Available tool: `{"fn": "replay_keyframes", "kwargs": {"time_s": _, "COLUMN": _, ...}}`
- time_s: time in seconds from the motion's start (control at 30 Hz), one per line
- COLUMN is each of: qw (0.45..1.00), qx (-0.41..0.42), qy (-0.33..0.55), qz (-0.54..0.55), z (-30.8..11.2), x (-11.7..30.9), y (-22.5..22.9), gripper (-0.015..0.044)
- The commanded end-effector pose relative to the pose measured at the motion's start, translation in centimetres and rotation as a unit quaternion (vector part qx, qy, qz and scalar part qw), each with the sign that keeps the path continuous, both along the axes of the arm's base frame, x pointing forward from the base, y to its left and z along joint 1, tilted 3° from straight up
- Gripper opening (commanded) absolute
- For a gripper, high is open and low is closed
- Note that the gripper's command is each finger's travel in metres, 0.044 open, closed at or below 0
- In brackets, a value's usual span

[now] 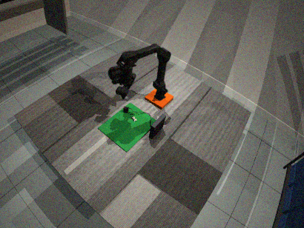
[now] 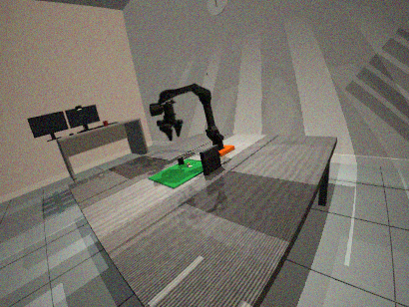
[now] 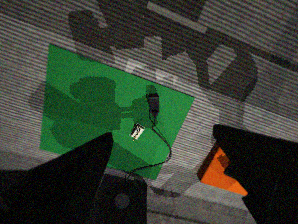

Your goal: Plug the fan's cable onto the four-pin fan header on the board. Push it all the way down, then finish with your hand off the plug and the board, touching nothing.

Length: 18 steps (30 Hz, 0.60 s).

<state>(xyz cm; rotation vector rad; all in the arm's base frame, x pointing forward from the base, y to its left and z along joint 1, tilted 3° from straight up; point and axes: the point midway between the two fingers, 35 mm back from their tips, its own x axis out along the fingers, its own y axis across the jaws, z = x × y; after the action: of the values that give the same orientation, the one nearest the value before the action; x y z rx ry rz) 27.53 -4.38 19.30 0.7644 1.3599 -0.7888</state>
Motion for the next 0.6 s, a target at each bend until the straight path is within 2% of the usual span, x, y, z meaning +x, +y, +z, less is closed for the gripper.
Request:
{"fn": "replay_keyframes", "kwargs": {"time_s": 0.0, "qw": 1.000, "qx": -0.002, "qy": 0.001, "qz": -0.011, "z": -0.1, "x": 0.2, "y": 0.0, "gripper": 0.0440}}
{"fn": "replay_keyframes", "kwargs": {"time_s": 0.13, "qw": 1.000, "qx": -0.002, "qy": 0.001, "qz": -0.011, "z": -2.8, "x": 0.6, "y": -0.2, "gripper": 0.0440}}
{"fn": "replay_keyframes", "kwargs": {"time_s": 0.33, "qw": 1.000, "qx": -0.002, "qy": 0.001, "qz": -0.011, "z": -9.7, "x": 0.6, "y": -0.5, "gripper": 0.0440}}
{"fn": "replay_keyframes", "kwargs": {"time_s": 0.57, "qw": 1.000, "qx": -0.002, "qy": 0.001, "qz": -0.011, "z": -10.1, "x": 0.6, "y": -0.5, "gripper": 0.0440}}
